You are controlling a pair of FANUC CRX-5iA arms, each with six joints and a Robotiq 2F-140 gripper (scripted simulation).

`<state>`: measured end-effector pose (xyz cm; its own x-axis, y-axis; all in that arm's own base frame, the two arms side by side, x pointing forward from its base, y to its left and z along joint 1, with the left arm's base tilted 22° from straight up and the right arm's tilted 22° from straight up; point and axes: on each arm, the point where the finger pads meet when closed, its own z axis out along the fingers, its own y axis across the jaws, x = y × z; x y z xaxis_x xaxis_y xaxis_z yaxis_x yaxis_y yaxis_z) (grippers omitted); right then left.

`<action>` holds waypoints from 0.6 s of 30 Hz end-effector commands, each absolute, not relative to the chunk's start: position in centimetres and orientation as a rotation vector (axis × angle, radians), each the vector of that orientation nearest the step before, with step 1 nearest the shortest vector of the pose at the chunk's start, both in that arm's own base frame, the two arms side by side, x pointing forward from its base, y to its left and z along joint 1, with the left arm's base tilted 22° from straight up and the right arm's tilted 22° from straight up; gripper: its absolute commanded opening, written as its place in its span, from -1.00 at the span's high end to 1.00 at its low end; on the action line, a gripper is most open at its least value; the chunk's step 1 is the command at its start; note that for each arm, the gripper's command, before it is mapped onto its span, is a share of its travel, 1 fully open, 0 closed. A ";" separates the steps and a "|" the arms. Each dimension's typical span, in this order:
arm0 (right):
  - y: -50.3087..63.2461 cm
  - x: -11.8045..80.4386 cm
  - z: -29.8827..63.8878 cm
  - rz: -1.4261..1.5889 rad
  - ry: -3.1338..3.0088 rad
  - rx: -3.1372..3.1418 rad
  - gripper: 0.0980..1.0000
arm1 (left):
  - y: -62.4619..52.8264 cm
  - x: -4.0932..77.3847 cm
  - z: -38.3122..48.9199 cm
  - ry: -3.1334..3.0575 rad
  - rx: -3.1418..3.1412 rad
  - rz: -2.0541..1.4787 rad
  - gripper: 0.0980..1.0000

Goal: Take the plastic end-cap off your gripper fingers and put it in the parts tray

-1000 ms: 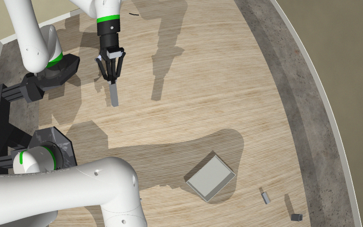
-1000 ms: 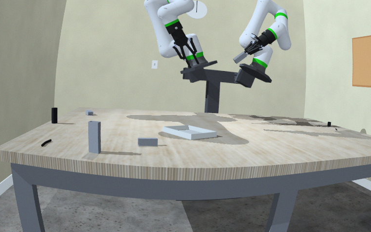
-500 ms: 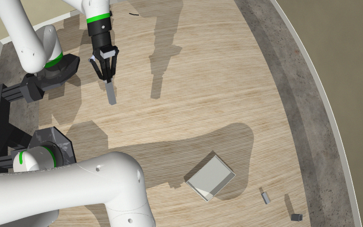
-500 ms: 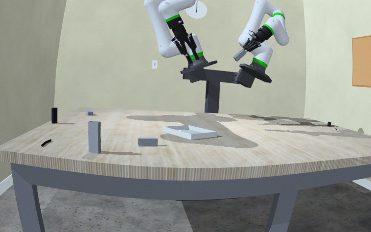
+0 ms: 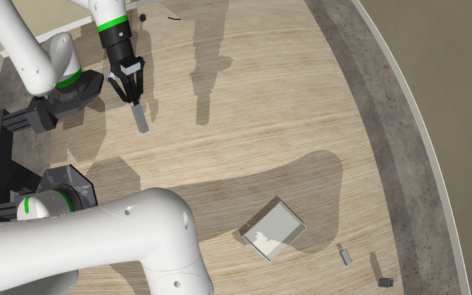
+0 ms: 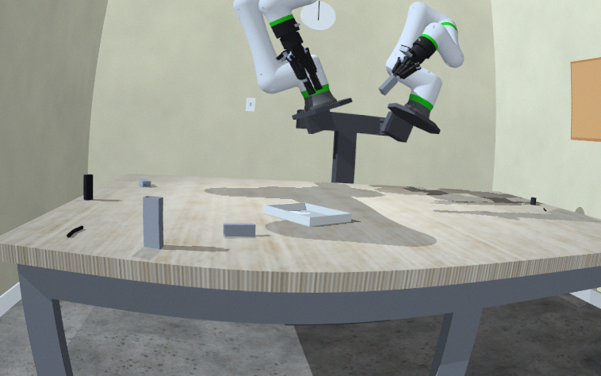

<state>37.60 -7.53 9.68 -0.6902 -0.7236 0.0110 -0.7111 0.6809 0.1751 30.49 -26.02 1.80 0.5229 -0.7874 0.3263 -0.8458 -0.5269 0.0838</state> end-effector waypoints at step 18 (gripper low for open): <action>-6.2 41.2 13.5 -0.209 -2.429 1.928 0.37 | -26.9 29.4 4.6 -1.248 2.665 0.544 1.00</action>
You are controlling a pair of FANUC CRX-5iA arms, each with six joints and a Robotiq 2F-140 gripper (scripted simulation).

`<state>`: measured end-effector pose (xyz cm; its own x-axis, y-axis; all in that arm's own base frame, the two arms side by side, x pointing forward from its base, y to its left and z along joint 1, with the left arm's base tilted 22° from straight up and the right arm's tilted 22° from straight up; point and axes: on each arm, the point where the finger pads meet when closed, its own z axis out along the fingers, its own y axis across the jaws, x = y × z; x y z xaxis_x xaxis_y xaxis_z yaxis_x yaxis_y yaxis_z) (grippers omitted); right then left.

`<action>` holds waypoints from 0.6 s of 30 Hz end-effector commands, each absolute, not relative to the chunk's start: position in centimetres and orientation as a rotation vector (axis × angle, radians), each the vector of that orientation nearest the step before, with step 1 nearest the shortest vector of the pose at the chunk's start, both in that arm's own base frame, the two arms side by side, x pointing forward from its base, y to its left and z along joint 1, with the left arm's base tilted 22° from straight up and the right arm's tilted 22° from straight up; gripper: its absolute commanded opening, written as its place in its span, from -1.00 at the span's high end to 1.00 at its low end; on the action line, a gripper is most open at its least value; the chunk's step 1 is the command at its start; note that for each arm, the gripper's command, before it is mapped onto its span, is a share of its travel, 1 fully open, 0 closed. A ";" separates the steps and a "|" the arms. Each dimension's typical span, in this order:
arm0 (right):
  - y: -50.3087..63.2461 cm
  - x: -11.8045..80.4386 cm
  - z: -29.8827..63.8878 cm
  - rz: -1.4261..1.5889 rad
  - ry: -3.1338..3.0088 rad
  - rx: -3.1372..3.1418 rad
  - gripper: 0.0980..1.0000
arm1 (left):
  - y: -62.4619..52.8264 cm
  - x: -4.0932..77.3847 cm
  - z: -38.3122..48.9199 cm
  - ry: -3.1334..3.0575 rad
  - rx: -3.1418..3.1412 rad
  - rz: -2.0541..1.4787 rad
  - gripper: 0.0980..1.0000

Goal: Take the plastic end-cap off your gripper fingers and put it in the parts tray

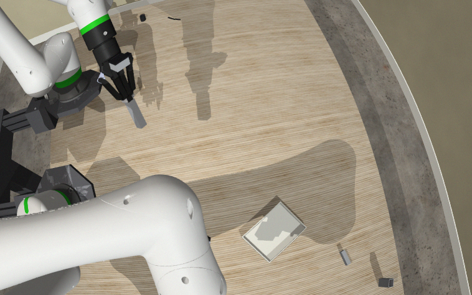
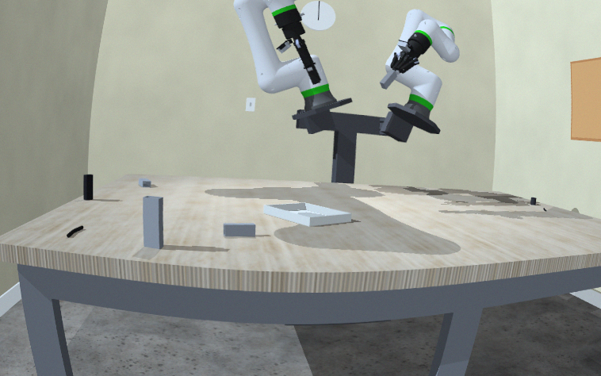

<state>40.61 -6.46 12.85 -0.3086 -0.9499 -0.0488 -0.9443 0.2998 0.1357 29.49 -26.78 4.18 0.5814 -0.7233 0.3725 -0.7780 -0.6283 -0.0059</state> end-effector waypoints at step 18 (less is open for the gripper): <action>-4.8 44.0 17.0 -0.163 -1.928 2.469 0.37 | -27.9 28.5 7.5 -1.083 2.718 0.751 1.00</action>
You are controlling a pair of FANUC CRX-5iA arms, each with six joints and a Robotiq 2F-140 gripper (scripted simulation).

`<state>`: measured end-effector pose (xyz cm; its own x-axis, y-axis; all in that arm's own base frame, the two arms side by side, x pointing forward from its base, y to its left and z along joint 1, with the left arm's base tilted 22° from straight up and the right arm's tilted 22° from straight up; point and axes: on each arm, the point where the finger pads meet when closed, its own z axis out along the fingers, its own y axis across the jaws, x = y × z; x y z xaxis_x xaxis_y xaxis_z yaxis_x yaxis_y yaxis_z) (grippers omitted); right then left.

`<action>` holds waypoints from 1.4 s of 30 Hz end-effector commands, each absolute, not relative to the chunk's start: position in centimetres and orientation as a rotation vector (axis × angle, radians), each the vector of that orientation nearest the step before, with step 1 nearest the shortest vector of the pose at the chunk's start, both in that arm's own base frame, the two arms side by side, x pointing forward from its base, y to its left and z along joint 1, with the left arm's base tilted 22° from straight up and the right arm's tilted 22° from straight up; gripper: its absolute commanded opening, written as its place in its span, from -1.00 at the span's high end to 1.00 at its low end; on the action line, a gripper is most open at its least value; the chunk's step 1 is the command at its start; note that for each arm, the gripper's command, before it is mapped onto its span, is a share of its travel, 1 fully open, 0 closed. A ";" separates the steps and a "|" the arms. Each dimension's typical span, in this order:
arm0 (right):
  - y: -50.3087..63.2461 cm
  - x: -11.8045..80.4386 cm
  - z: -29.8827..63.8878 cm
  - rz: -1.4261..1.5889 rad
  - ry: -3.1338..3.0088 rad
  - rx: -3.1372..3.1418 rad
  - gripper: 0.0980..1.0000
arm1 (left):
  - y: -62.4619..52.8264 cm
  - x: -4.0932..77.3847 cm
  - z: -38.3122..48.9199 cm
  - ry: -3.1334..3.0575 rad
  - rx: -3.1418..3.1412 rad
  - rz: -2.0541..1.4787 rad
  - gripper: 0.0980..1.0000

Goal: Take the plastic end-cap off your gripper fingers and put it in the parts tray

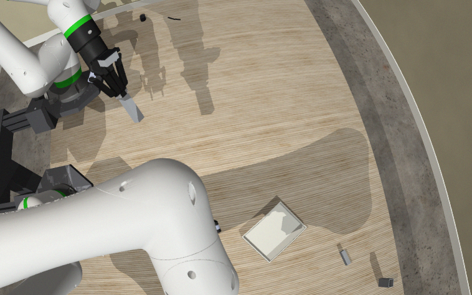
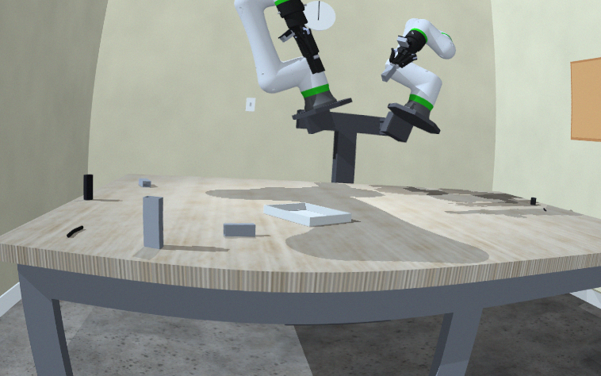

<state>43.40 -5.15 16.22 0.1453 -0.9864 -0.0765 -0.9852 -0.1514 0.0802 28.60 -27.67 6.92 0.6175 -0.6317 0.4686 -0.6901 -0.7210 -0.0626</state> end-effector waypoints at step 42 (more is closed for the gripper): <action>-1.2 48.9 24.9 -0.038 -0.454 3.119 0.37 | -30.3 25.9 15.2 -0.631 2.554 1.201 1.00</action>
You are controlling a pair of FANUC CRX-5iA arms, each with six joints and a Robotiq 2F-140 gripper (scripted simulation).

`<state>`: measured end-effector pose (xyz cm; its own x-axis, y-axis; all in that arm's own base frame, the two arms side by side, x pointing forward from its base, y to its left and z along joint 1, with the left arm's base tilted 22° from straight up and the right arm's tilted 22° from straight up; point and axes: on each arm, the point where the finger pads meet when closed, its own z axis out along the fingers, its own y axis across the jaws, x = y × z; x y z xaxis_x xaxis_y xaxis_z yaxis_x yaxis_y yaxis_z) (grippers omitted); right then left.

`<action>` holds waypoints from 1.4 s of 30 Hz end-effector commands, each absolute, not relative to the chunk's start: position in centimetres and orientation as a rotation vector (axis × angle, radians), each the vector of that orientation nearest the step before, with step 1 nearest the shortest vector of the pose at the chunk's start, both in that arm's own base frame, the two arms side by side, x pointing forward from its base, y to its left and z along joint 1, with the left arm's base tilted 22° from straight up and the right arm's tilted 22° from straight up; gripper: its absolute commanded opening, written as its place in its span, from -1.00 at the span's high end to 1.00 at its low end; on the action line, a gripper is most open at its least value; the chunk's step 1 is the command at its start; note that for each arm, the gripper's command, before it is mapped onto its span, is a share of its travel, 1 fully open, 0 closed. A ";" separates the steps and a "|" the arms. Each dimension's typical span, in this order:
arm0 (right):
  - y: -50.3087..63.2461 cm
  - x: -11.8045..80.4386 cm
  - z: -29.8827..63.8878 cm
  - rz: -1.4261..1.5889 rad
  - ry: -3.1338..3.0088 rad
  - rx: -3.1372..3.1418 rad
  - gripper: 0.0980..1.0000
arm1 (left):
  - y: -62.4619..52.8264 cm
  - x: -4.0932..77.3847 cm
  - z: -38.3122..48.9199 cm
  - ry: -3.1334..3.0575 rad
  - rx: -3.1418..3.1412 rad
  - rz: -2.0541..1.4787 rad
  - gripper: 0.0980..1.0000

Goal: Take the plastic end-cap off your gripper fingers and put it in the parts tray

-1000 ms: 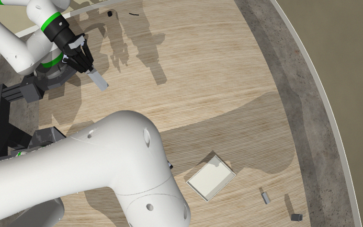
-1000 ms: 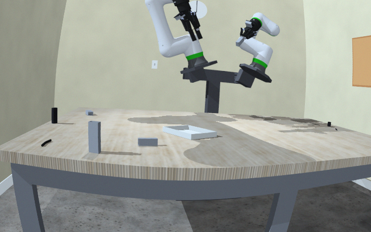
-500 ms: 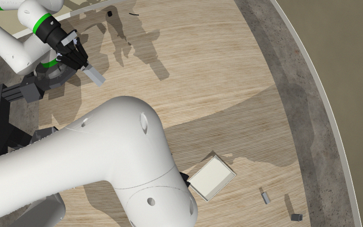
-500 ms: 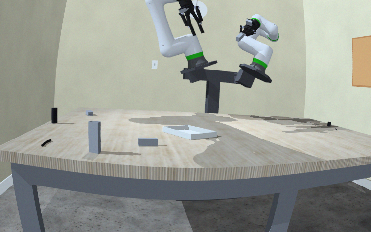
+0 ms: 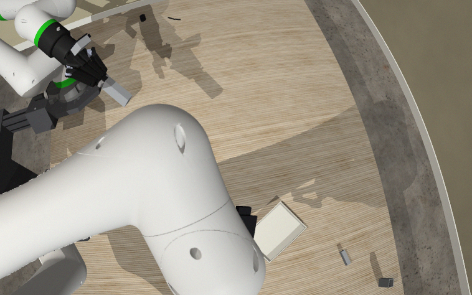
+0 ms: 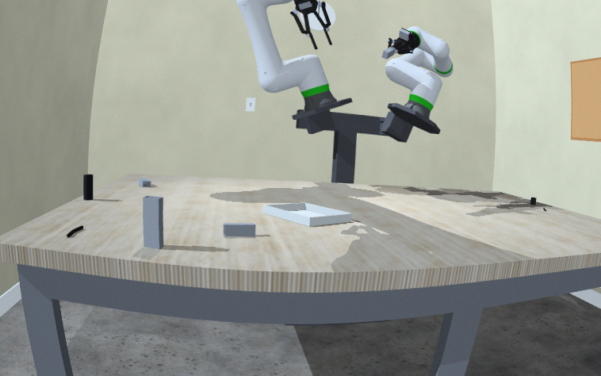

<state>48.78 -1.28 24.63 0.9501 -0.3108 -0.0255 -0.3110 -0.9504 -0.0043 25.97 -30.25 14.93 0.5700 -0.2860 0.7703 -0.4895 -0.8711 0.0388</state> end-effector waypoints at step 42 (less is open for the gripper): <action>0.0 50.0 27.3 -0.002 0.003 -3.141 0.37 | -30.9 25.0 17.2 -0.502 2.455 1.273 1.00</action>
